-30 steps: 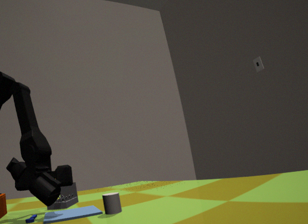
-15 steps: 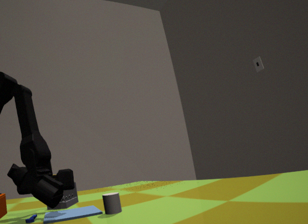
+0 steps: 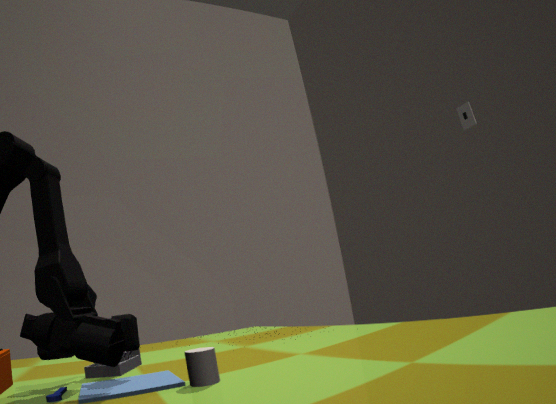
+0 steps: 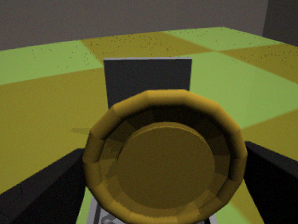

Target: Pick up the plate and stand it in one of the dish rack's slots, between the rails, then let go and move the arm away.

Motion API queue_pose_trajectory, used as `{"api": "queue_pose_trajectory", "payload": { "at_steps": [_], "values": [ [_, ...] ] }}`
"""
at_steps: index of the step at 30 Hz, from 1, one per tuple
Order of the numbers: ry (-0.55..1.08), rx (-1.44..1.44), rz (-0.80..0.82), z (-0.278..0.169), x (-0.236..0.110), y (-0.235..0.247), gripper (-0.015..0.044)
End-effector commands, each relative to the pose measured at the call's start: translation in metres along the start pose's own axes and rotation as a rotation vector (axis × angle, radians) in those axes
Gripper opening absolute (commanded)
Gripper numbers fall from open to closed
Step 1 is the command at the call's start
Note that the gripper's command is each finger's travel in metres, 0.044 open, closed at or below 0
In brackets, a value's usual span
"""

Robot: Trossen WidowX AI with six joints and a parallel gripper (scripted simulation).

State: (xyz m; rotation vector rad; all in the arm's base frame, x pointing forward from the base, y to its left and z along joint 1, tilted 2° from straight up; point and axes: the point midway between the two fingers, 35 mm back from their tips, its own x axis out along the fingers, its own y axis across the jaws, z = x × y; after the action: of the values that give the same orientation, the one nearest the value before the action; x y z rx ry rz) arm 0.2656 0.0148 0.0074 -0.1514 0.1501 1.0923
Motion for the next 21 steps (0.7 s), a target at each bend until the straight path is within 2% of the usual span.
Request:
{"api": "queue_pose_trajectory", "payload": {
  "at_steps": [1, 15, 21],
  "values": [
    [-0.003, 0.006, 0.002, 0.001, 0.005, 0.003, 0.0000],
    [0.002, -0.004, -0.001, 0.004, 0.018, 0.005, 0.0000],
    [0.003, -0.011, -0.003, -0.014, 0.021, 0.006, 0.0000]
  ]
}}
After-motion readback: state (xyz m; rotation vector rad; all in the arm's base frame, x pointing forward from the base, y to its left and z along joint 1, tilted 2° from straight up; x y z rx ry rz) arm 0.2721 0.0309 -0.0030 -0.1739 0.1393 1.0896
